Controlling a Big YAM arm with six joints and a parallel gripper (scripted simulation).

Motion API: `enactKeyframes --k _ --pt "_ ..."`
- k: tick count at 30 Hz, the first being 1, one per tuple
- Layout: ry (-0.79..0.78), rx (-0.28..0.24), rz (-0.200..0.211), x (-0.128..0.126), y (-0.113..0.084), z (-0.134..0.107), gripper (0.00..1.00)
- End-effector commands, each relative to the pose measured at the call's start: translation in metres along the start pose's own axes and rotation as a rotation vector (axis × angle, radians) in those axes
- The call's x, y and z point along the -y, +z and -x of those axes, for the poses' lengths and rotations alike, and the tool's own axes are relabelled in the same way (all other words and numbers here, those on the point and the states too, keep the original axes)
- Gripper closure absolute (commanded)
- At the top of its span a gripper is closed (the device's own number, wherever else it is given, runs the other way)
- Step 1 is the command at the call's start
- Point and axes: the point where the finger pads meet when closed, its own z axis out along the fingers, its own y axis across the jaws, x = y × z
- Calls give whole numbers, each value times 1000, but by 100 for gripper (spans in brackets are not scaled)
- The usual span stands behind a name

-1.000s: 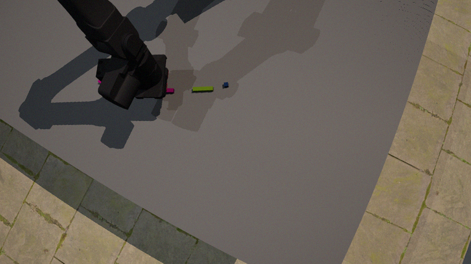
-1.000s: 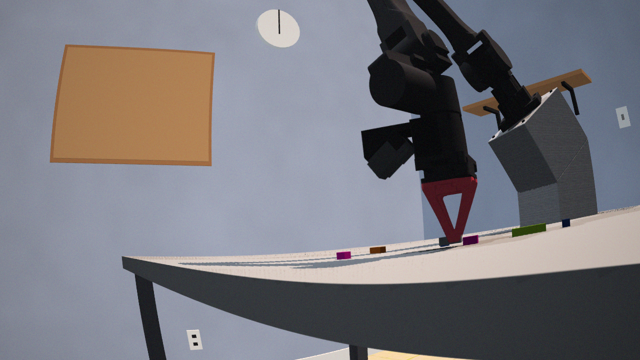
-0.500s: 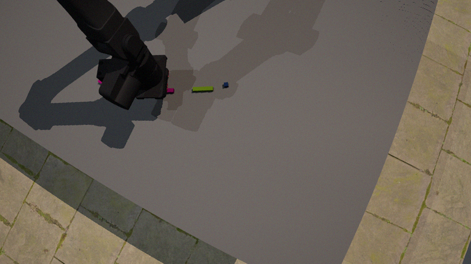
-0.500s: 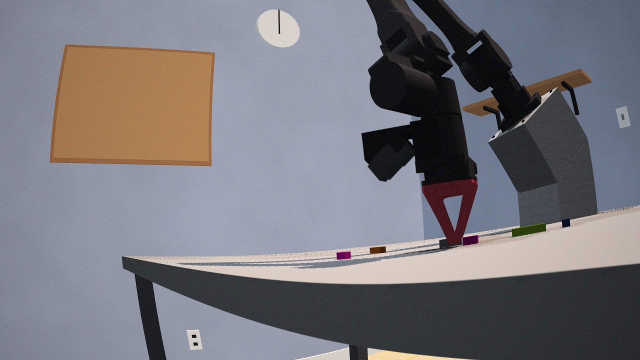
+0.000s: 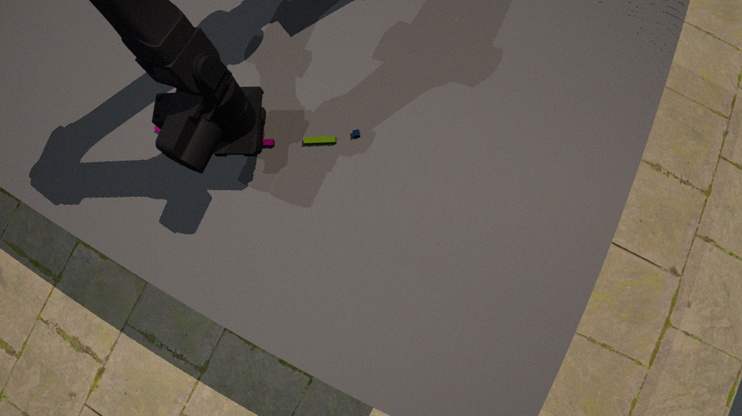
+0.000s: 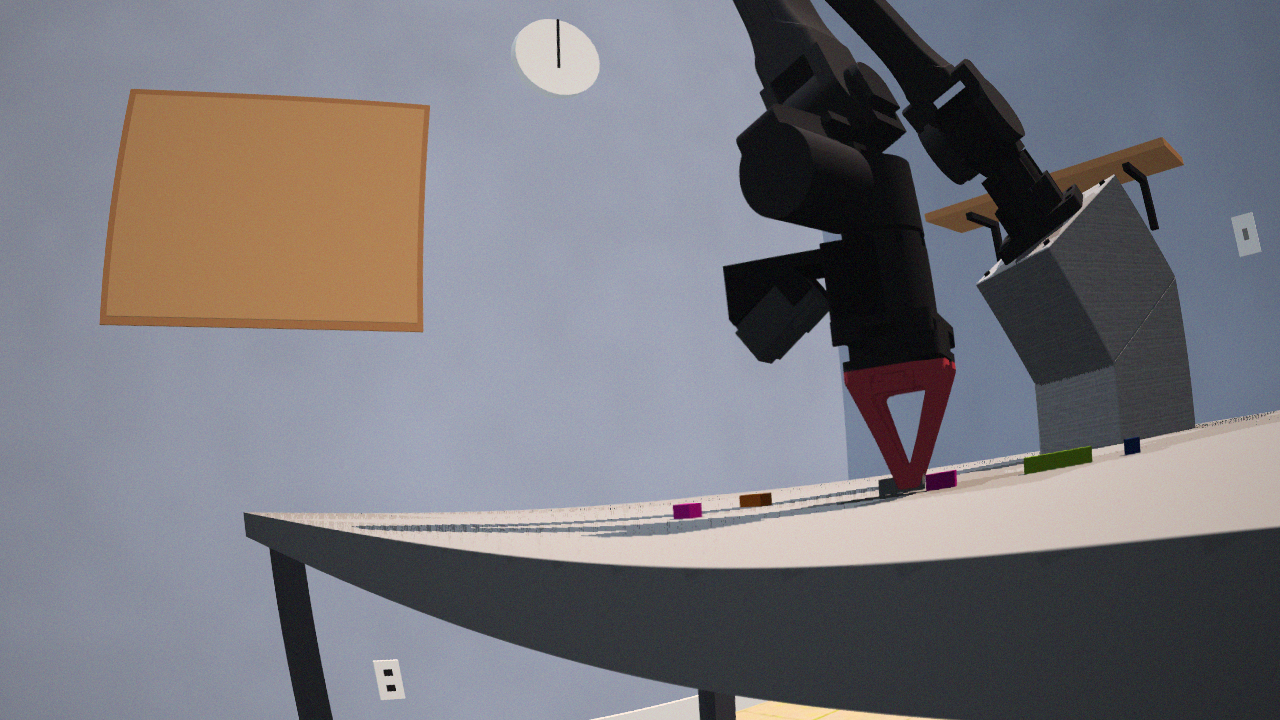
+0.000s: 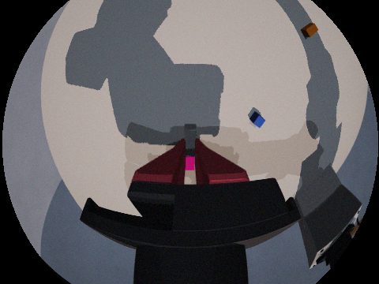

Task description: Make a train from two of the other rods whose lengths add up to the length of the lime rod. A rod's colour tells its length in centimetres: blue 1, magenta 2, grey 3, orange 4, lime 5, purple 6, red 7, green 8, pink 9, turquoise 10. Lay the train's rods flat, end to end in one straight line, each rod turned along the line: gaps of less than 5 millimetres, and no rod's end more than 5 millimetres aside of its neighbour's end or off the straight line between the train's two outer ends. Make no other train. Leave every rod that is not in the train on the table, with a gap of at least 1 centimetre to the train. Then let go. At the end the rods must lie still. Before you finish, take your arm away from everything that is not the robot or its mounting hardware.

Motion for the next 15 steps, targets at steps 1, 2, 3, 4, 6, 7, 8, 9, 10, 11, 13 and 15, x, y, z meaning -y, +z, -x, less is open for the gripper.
enactKeyframes --k 1,2,3,4,6,7,8,9,10,11,13,15 --pt "5 9 11 -5 1 7 97" --pt "5 9 11 -5 1 7 97" --pt "5 9 11 -5 1 7 97" --pt "5 9 11 -5 1 7 97" --pt "5 9 11 -5 1 7 97" --pt "5 9 11 -5 1 7 97" --pt "5 9 11 -5 1 7 97" --pt "5 9 11 -5 1 7 97" --pt "5 9 11 -5 1 7 97" --pt "5 9 11 -5 1 7 97" --pt "5 9 11 -5 1 7 97" --pt "5 9 11 -5 1 7 93"
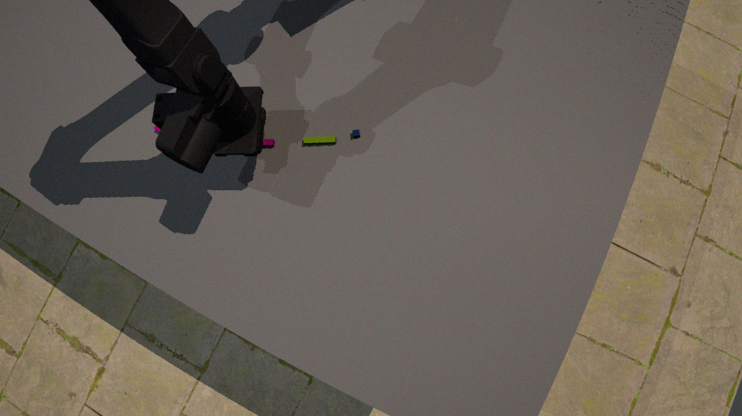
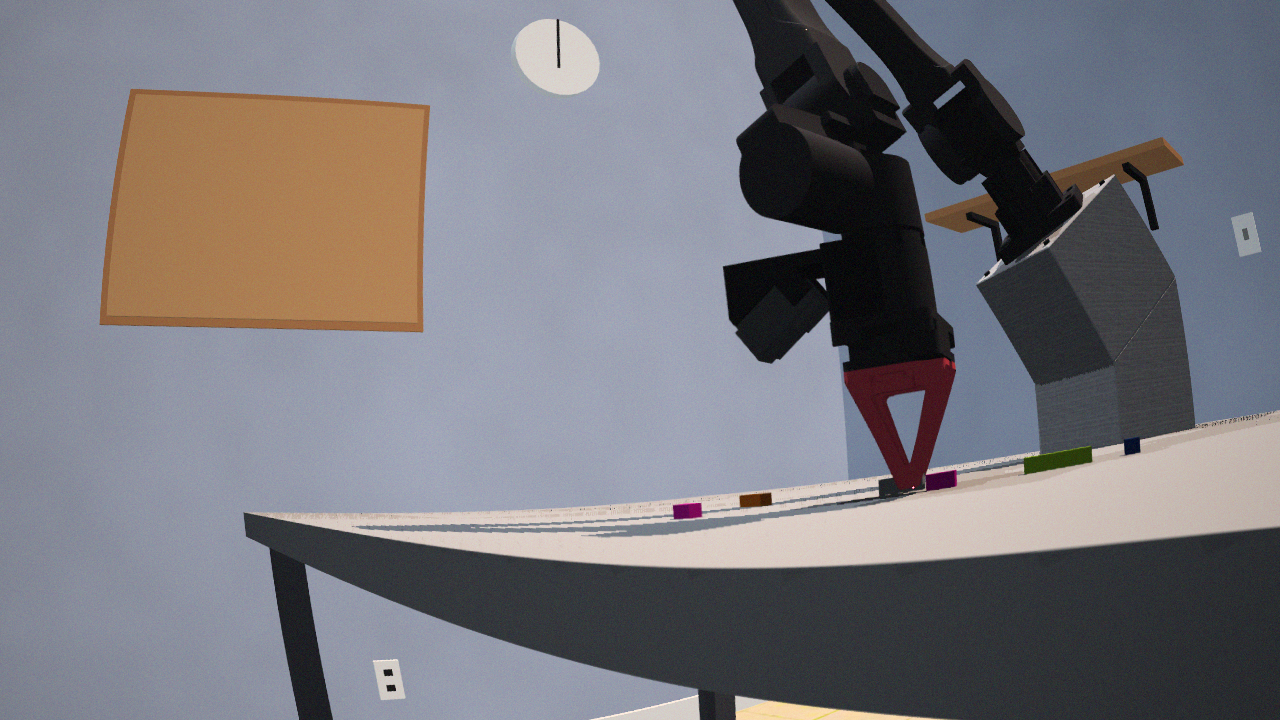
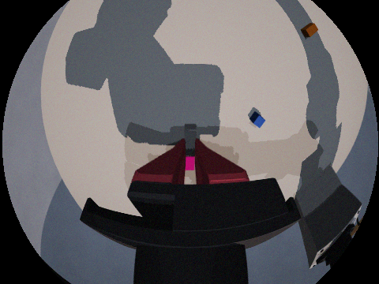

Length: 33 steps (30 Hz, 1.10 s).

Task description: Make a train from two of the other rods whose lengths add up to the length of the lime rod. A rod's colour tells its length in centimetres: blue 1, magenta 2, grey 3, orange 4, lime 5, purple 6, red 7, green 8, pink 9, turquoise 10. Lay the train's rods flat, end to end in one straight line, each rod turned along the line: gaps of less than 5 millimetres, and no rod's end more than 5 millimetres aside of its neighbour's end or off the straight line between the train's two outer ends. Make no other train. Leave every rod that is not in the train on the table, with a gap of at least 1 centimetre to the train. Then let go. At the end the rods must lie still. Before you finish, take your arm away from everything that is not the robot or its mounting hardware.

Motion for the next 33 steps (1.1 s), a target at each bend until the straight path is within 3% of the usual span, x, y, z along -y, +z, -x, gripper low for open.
enactKeyframes --k 1,11,22,33 --pt "5 9 11 -5 1 7 93" --pt "5 9 11 -5 1 7 77" --pt "5 9 12 -5 1 7 77" --pt "3 5 20 -7 -27 0 77"
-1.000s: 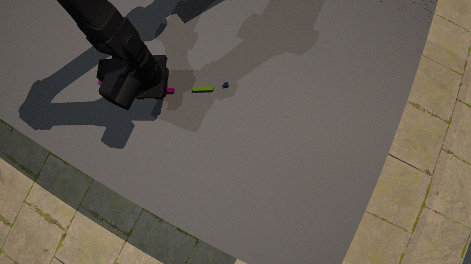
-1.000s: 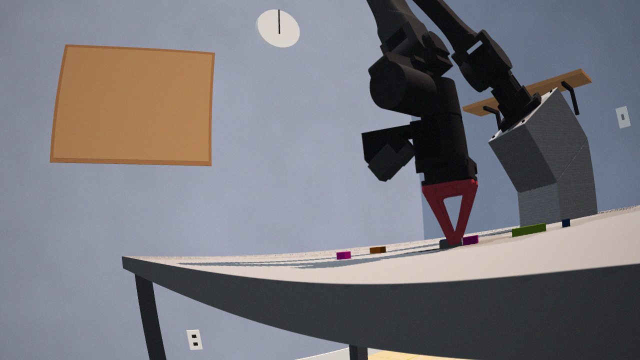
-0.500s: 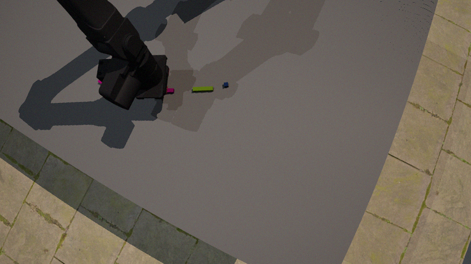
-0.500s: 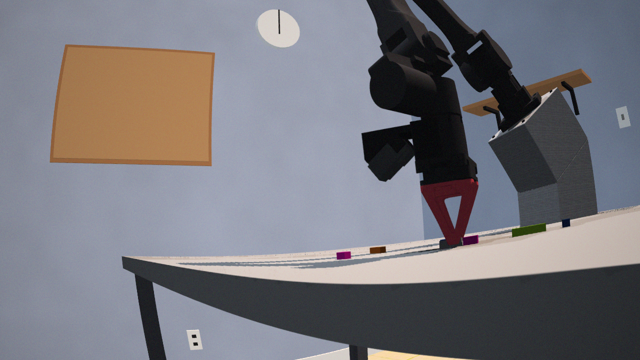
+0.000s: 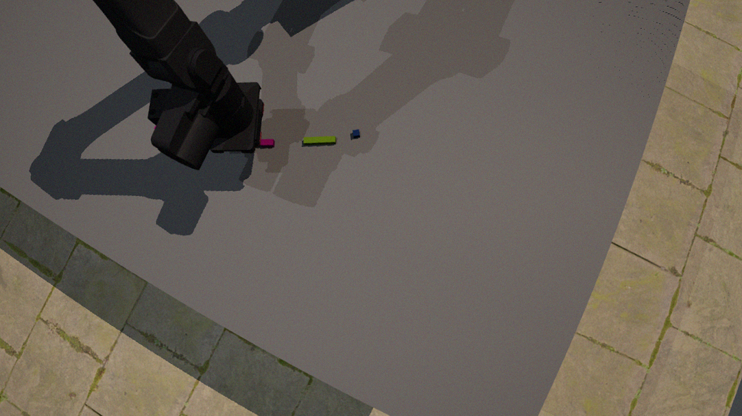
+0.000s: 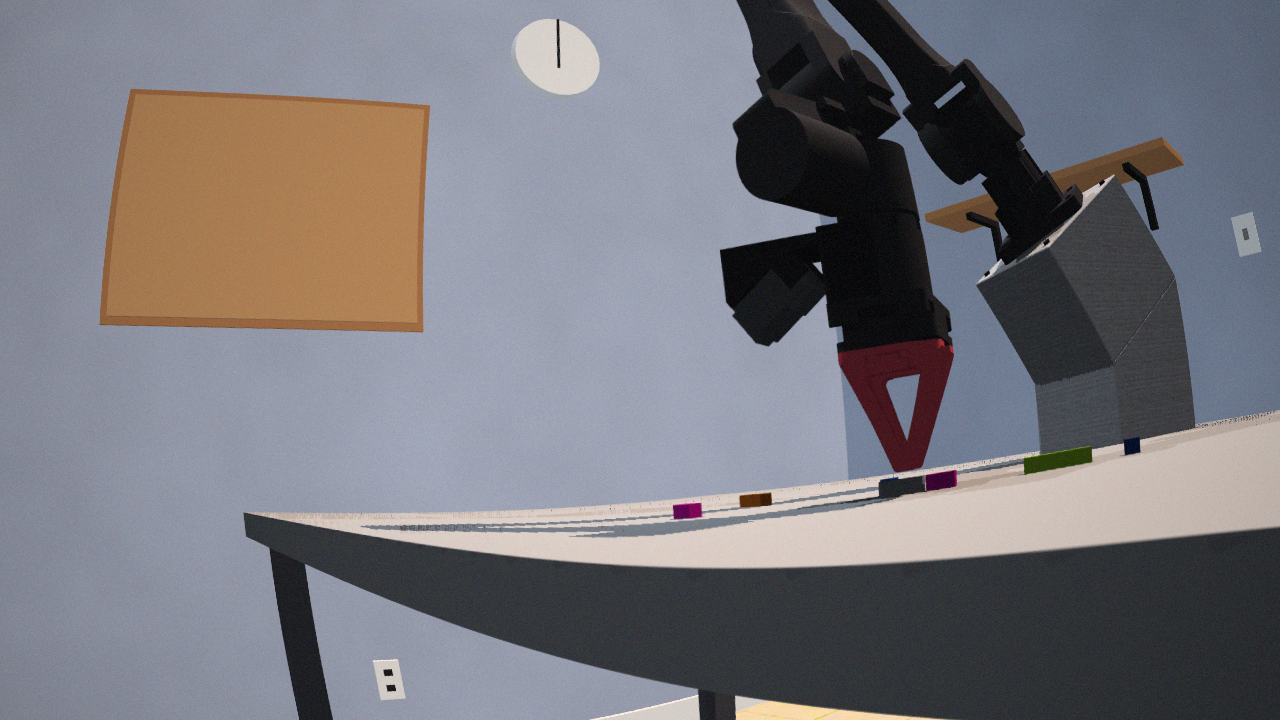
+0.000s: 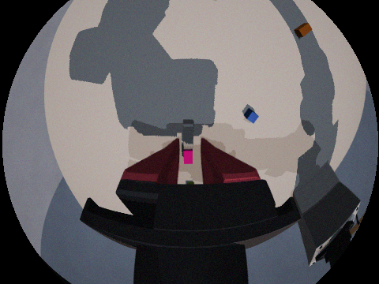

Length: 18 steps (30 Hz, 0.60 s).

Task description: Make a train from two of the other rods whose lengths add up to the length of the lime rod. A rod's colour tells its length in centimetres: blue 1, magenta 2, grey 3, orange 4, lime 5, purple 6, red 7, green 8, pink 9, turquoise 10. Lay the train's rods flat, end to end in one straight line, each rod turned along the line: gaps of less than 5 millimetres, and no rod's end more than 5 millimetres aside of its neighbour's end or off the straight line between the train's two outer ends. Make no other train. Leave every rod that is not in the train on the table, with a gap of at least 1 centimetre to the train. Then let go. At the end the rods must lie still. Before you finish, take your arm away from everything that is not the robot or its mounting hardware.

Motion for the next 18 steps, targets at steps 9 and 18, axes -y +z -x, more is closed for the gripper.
enactKeyframes --k 9,18 --pt "7 8 33 -13 -64 1 77" --pt "10 8 39 -16 -88 2 77"
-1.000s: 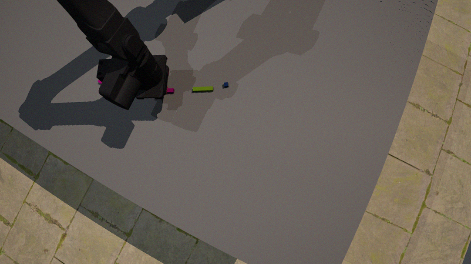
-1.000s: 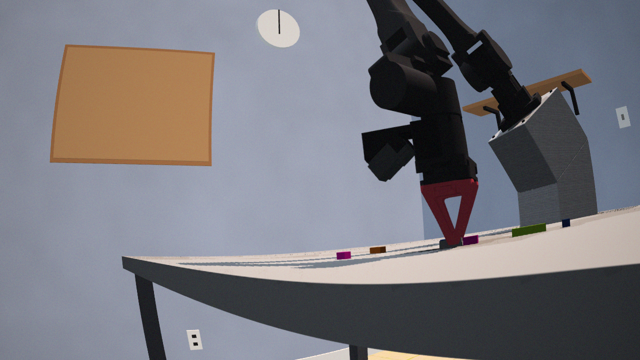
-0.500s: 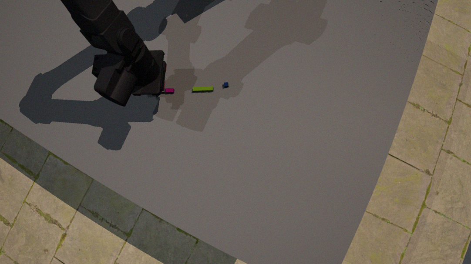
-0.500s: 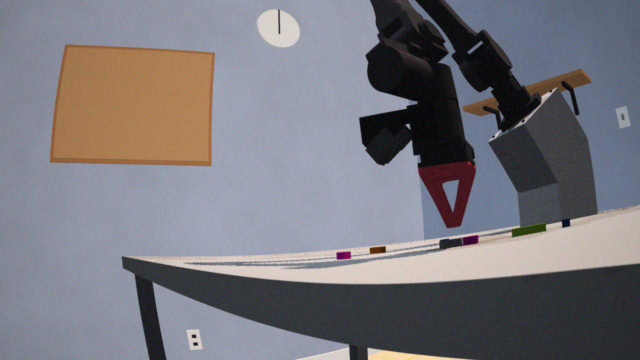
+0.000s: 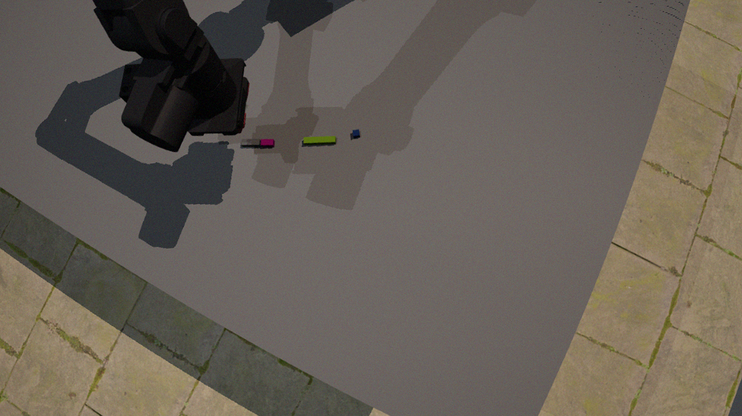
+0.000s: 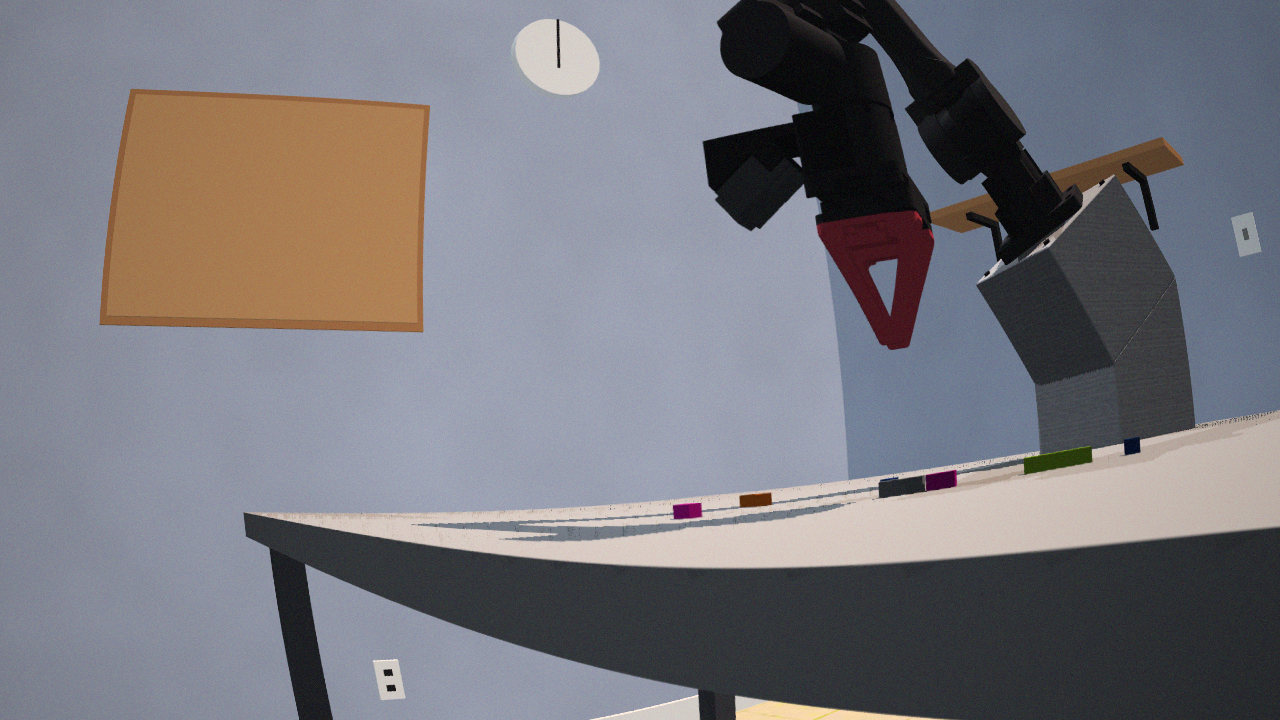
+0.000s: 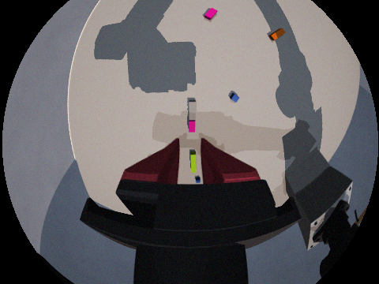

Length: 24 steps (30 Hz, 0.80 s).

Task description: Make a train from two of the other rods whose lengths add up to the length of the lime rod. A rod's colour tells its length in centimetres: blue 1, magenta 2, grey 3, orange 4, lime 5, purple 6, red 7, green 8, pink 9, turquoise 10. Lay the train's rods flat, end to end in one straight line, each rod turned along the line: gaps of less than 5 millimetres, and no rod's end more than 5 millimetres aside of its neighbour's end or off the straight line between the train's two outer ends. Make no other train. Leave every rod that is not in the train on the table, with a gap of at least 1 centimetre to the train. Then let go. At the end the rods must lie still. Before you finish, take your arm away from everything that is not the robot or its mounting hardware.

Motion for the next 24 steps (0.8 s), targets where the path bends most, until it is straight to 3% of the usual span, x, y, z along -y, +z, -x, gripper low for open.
enactKeyframes --k 1,4,5,24 --pt "13 5 24 -13 -13 1 77" --pt "11 2 12 -10 -10 0 77" --pt "14 3 14 -11 -10 1 0" --pt "12 4 17 -11 -10 1 0"
